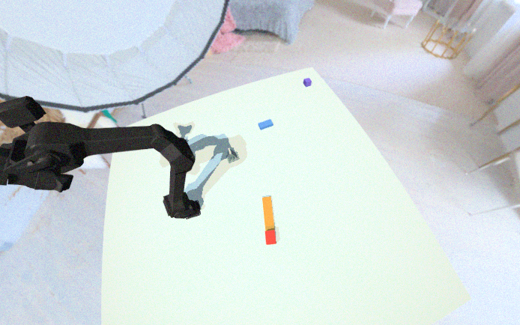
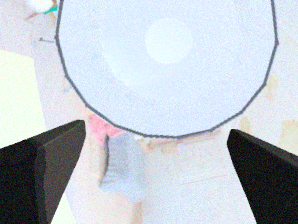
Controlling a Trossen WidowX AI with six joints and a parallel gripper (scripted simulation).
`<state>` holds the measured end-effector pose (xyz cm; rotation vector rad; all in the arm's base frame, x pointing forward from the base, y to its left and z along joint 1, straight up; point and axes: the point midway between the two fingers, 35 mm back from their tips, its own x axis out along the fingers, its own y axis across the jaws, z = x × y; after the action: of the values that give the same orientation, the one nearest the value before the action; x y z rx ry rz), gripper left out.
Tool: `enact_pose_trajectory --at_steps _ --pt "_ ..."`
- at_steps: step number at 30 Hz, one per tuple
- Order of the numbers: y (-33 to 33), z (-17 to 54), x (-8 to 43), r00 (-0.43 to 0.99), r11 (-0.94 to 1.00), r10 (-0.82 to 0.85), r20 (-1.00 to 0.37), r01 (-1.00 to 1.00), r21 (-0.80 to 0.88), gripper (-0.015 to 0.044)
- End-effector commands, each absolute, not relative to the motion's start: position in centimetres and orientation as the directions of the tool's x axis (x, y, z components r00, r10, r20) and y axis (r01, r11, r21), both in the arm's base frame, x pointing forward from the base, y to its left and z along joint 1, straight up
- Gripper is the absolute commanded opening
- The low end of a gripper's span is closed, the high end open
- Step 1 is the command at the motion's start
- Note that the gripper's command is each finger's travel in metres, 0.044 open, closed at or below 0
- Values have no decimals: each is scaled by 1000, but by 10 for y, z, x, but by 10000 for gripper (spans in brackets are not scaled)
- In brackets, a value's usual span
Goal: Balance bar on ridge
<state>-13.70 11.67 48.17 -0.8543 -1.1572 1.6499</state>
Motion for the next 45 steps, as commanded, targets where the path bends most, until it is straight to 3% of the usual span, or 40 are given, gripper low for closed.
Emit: enact_pose_trajectory --at_steps 1,4,24,45 --pt "116 482 -138 -343 -139 939 -35 -286 -948 374" --pt "109 478 -148 -392 -155 919 -46 -250 -956 315" --pt "24 447 -216 -747 -182 643 -168 64 -981 315" --pt "-86 412 -231 -917 -27 255 -307 311 -950 315"
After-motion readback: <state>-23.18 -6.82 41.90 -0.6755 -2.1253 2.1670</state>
